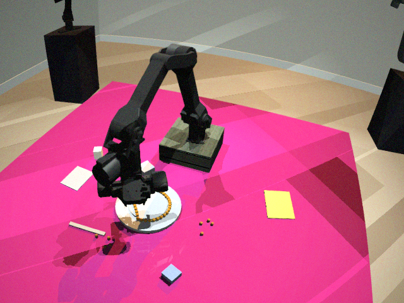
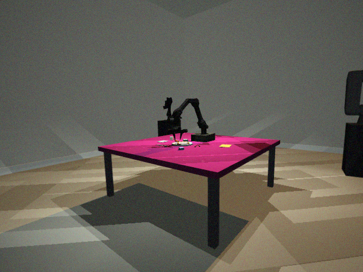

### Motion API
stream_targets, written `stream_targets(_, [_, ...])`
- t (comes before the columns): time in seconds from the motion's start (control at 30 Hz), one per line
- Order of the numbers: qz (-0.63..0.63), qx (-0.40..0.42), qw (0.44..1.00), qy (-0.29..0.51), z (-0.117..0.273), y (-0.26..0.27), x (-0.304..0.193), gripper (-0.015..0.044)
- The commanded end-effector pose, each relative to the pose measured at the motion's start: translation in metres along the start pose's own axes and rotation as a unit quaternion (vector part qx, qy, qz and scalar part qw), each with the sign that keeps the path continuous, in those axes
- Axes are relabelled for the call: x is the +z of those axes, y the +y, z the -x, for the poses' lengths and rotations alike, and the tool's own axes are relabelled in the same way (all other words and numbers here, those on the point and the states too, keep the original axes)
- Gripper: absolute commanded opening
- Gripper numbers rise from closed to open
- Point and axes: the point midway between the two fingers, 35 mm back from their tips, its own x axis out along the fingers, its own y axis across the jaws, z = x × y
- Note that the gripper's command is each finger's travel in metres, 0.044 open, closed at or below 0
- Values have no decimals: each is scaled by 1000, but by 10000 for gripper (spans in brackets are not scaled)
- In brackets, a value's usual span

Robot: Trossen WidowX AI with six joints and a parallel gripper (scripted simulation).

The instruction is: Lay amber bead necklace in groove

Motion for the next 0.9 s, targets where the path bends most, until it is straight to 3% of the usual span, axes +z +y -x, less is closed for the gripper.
stream_targets(0.0, [18,0,1000,2,4,3,9,120])
stream_targets(0.87, [18,0,1000,1,-32,2,9,120])
